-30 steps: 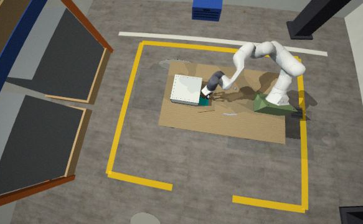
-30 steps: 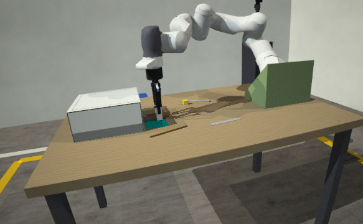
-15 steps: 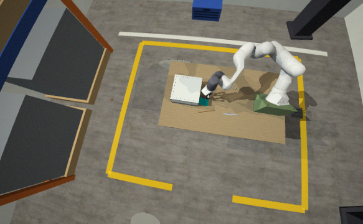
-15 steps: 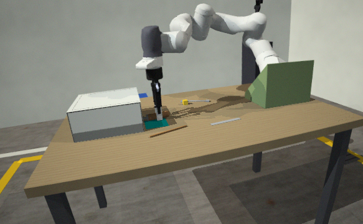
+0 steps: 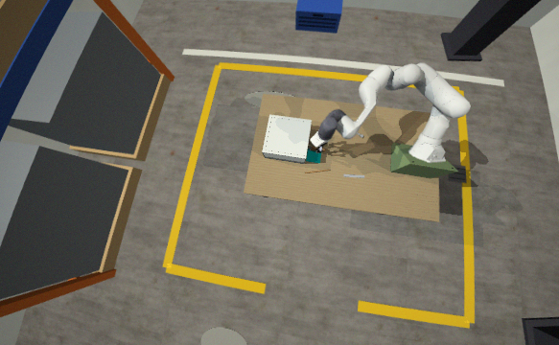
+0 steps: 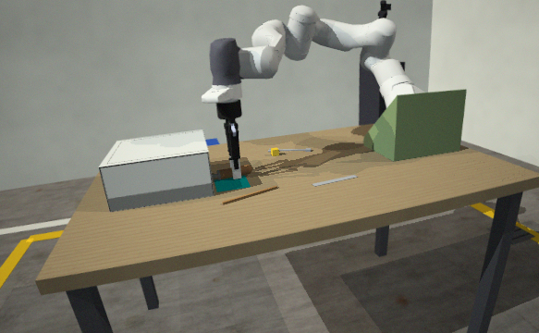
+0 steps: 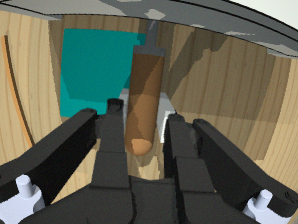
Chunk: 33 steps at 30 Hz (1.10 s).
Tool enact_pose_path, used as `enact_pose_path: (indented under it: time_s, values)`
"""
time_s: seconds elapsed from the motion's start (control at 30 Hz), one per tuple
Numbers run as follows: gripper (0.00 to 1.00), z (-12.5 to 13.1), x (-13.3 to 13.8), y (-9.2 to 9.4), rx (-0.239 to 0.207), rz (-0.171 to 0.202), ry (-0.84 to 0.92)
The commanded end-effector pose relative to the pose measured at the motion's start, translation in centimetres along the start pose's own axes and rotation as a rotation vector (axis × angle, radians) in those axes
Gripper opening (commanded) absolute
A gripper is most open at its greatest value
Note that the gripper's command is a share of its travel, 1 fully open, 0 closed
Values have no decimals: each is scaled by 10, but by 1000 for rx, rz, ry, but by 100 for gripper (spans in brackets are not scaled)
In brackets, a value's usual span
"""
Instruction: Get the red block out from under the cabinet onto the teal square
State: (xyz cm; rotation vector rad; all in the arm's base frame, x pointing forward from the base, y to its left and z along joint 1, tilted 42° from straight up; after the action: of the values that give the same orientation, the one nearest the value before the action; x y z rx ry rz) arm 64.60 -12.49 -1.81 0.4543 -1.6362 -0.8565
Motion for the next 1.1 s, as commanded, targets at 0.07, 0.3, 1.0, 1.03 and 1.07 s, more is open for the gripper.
enact_pose_path:
  time_s: [0.07,0.3,1.0,1.03,1.07]
  values:
    - [0,0,-1,2,3,0,-3]
    - [0,0,-1,2,3,0,-3]
    - [0,8,-1,2,3,0,-3]
    - [0,8,-1,2,3,0,-3]
    - [0,8,-1,2,3,0,-3]
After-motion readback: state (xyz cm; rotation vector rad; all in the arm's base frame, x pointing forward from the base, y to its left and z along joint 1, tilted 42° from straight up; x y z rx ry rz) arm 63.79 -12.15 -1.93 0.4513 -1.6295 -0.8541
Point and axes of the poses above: the point where the finger pads meet when closed, its own y axis back along the fingers, its own x axis across the jaws, z = x × y, the point moved 10 cm from there along y, back along the fingers, and after that the axes turned 6 degrees about -y, right-handed, at the moved point
